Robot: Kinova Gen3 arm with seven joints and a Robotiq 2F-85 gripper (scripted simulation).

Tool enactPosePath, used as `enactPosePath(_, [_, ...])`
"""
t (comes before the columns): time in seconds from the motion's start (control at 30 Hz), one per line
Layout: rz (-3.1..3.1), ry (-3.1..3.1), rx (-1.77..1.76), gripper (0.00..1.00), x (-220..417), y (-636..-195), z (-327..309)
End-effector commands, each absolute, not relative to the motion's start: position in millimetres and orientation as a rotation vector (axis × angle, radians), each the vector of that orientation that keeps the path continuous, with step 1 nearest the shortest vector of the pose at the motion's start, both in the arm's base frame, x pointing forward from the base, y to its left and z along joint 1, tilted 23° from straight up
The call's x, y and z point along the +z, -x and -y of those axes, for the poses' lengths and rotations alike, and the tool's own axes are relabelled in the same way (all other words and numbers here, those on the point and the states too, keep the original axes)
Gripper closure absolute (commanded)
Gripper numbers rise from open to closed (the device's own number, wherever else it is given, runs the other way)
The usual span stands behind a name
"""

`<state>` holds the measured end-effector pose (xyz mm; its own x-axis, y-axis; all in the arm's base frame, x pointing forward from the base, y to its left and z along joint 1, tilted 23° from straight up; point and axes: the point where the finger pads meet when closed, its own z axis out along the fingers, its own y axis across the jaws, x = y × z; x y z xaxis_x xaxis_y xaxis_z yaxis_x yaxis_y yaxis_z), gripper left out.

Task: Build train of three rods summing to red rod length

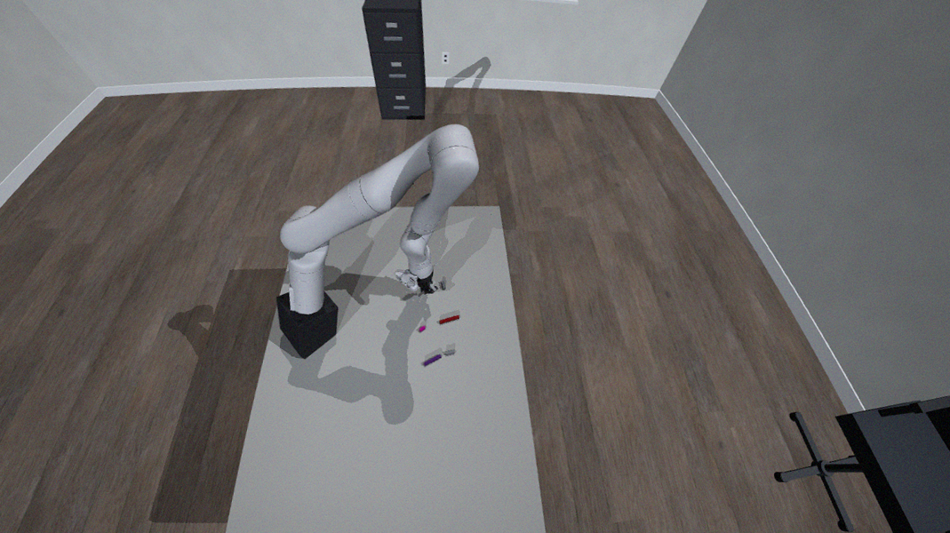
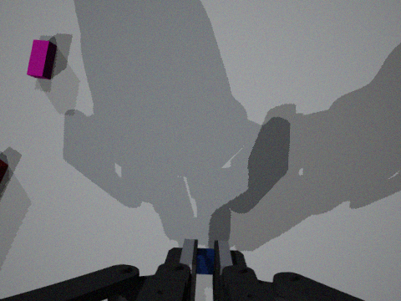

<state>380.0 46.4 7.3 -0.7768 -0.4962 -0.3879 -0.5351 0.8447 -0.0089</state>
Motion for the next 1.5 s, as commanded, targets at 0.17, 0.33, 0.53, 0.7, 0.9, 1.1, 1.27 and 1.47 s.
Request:
enactPosePath(0.17, [-2.643, 0.769, 0.143, 0.95, 7.6, -380.1, -46.3])
enactPosePath(0.33, [-2.643, 0.769, 0.143, 0.95, 7.6, -380.1, -46.3])
enactPosePath(0.53, [-2.643, 0.769, 0.143, 0.95, 7.6, -380.1, -46.3])
enactPosePath(0.7, [-2.643, 0.769, 0.143, 0.95, 7.6, -380.1, -46.3])
enactPosePath(0.9, [-2.643, 0.769, 0.143, 0.95, 6.9, -380.3, -46.4])
enactPosePath(1.1, [-2.643, 0.769, 0.143, 0.95, 4.5, -381.2, -46.9])
enactPosePath(1.27, [-2.643, 0.769, 0.143, 0.95, 0.3, -382.7, -47.8])
enactPosePath(1.47, [-2.643, 0.769, 0.143, 0.95, -3.2, -383.9, -48.6])
